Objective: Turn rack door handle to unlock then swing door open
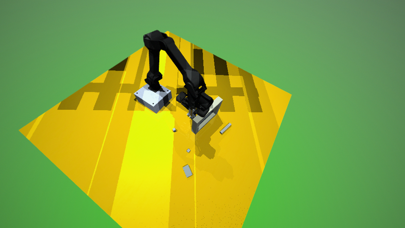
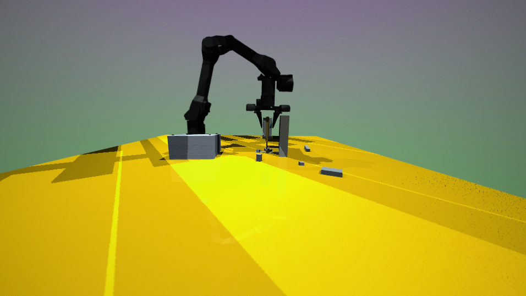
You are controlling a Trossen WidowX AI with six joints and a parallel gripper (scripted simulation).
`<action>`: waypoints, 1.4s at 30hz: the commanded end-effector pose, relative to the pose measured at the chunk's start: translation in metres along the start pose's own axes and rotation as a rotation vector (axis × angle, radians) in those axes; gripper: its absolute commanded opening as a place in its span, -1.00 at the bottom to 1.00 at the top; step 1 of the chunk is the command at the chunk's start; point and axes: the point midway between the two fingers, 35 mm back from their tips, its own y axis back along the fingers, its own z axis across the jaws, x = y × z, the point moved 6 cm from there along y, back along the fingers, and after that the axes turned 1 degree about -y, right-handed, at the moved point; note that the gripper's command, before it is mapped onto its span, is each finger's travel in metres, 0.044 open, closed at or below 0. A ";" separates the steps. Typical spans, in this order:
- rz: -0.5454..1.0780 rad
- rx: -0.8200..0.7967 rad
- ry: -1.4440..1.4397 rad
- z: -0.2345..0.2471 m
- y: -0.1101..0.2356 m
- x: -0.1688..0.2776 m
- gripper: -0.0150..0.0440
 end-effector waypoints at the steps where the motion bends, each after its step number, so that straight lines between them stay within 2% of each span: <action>1: -0.003 0.001 0.006 0.000 0.000 0.000 0.18; 27: -0.003 0.001 0.006 0.000 0.000 0.000 -0.40; 42: -0.004 0.000 -0.226 0.008 0.000 -0.006 -0.40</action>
